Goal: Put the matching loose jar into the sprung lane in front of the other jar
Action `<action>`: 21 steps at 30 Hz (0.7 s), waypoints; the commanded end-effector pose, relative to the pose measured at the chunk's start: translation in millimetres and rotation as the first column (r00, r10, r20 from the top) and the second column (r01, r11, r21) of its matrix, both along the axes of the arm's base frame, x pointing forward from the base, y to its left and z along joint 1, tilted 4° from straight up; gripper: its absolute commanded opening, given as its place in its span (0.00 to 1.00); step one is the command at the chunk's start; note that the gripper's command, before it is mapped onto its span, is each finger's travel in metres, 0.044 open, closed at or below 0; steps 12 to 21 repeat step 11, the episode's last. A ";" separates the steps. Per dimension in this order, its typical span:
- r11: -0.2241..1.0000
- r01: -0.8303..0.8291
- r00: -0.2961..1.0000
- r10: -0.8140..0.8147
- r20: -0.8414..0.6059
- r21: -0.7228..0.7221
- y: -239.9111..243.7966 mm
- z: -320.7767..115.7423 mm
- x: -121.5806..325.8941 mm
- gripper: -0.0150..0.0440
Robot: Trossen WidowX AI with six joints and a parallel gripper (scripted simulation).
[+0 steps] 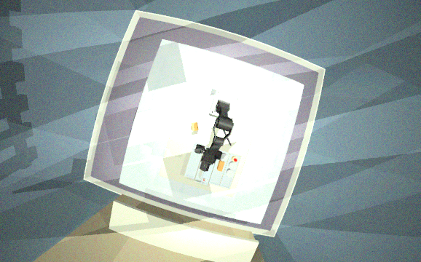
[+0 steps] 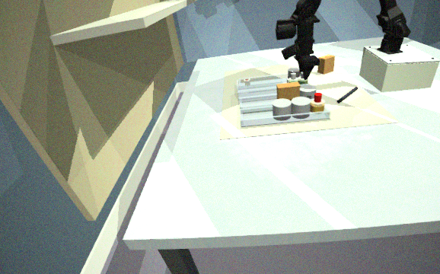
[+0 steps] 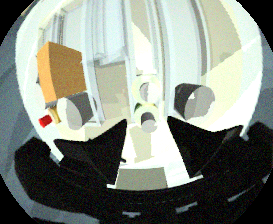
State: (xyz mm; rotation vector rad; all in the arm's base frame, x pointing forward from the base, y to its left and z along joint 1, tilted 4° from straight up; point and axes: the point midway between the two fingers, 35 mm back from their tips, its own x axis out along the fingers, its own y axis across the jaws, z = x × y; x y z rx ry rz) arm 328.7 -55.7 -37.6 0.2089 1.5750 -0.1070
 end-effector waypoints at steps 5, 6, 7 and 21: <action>1.000 0.001 1.000 -0.001 0.004 -0.002 2.1 3.8 -11.8 0.73; 1.000 0.001 1.000 -0.001 0.004 -0.002 2.7 3.9 -15.0 0.73; 1.000 0.001 1.000 -0.001 0.003 -0.002 3.4 4.1 -18.1 0.73; 1.000 0.001 1.000 -0.001 0.002 -0.002 6.0 4.4 -30.9 0.73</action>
